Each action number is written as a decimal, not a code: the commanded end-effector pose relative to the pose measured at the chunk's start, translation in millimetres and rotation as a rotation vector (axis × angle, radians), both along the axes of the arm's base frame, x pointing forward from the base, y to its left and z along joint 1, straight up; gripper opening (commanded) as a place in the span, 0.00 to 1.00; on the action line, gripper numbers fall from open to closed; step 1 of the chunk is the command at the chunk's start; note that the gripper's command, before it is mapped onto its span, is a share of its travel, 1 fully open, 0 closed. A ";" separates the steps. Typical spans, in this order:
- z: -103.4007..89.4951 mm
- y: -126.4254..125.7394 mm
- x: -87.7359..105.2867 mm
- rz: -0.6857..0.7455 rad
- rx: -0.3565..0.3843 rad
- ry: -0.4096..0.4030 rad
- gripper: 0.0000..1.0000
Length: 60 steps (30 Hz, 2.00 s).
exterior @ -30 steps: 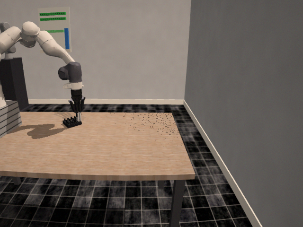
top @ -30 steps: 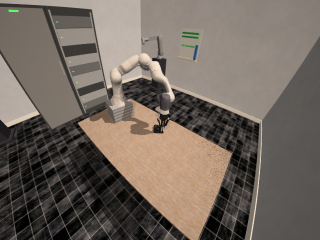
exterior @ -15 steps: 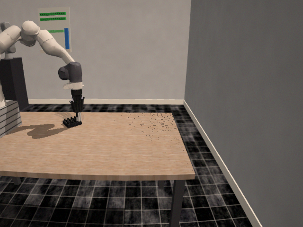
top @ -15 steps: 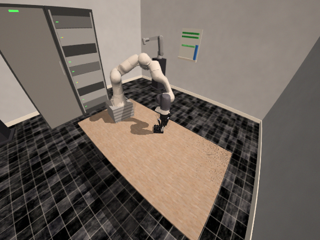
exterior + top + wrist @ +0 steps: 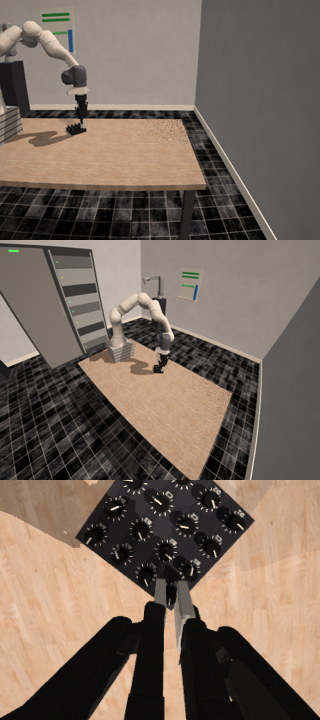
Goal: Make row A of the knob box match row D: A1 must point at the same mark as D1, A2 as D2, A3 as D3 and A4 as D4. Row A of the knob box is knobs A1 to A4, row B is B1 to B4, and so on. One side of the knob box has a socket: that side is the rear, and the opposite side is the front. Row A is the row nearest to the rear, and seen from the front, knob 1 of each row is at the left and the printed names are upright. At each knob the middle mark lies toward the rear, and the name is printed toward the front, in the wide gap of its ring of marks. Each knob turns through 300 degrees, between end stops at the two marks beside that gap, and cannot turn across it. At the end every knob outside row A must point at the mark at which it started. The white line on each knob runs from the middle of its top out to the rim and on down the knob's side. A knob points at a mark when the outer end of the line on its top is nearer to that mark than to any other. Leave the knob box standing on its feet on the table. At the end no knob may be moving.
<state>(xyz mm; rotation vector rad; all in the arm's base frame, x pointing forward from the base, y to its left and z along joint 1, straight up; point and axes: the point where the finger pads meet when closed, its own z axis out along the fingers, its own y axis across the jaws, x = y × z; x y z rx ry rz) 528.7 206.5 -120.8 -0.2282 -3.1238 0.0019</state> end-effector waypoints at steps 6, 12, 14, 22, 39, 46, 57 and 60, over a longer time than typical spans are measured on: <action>-0.4 0.6 0.5 0.226 0.009 -0.010 0.05; -0.4 0.6 0.5 0.318 0.009 -0.011 0.05; -0.4 0.6 0.5 0.349 0.009 -0.011 0.05; -0.4 0.6 0.5 0.452 0.010 -0.011 0.05; -0.4 0.6 0.5 0.705 0.011 -0.012 0.05; -0.4 0.6 0.5 0.830 0.011 -0.012 0.05; -0.4 0.6 0.5 0.936 0.011 -0.012 0.05; -0.4 0.6 0.5 0.958 0.012 -0.012 0.05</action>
